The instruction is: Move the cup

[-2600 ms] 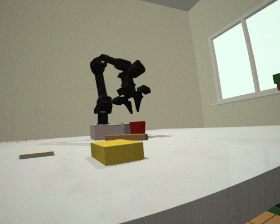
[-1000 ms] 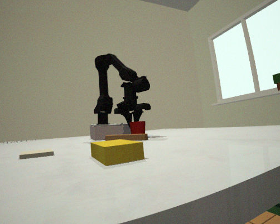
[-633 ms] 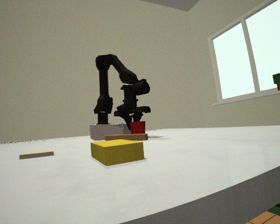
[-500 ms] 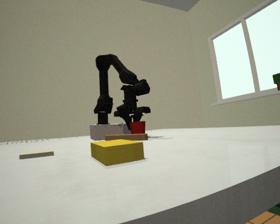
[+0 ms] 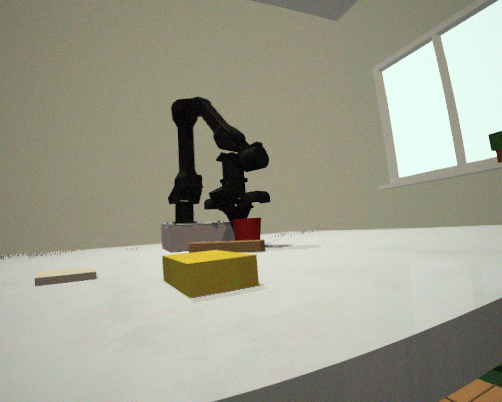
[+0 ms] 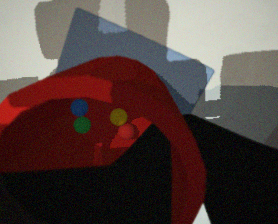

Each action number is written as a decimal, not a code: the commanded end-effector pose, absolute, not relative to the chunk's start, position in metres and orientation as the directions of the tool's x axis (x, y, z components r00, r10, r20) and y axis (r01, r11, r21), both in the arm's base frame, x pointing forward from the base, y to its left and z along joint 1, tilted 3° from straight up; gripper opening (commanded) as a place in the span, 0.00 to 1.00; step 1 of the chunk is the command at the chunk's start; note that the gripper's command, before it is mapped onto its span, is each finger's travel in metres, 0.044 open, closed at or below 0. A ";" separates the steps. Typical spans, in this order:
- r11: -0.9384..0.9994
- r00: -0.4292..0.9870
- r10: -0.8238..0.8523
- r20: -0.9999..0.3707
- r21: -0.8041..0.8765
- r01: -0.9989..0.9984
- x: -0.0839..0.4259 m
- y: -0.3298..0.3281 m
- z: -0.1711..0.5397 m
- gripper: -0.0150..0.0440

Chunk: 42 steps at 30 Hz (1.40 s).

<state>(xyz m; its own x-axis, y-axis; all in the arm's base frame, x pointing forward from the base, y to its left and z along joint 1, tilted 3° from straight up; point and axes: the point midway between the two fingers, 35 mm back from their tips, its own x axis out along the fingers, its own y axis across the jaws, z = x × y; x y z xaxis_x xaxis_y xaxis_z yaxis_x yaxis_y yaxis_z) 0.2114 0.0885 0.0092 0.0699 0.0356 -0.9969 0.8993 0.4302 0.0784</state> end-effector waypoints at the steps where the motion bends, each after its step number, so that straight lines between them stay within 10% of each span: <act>1: 0.430 0.069 0.036 -0.997 0.078 0.899 0.211 0.088 0.011 0.25; 42: 0.421 0.058 0.030 -0.998 0.065 0.905 0.206 0.081 0.057 0.25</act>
